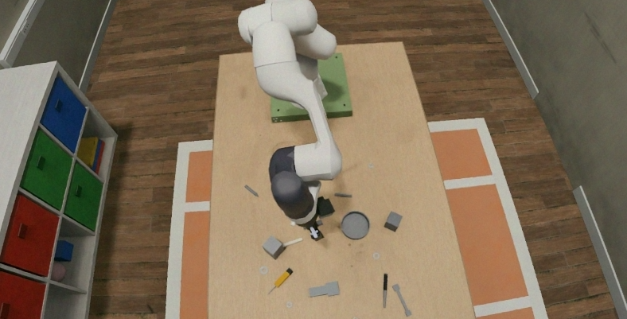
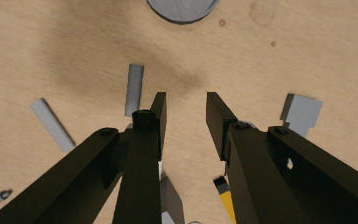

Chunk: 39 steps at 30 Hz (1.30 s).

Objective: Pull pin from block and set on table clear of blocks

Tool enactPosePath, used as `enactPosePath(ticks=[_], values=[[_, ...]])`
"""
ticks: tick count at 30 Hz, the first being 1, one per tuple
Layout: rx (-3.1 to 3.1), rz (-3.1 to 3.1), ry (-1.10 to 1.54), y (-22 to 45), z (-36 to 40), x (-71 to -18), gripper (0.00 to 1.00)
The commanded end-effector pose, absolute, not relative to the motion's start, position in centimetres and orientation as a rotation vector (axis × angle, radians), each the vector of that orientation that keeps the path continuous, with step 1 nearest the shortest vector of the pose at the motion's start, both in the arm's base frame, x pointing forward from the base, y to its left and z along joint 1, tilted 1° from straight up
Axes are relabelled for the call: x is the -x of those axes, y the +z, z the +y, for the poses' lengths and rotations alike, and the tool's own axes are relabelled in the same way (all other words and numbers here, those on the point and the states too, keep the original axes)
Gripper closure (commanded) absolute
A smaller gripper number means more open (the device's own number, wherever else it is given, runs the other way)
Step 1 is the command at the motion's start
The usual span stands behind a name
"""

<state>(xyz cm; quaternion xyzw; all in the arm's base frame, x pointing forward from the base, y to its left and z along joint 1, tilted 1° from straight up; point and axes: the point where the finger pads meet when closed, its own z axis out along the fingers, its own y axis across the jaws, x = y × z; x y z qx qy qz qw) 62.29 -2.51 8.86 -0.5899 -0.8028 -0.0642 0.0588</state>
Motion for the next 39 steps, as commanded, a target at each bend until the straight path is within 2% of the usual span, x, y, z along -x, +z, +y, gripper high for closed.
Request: enactPosePath(ticks=[1,39], values=[[1.775,-2.429,-0.187,8.5,-2.5,-62.0,0.69],[1.725,-2.396,-0.191,6.7,-1.5,-60.9,0.69]])
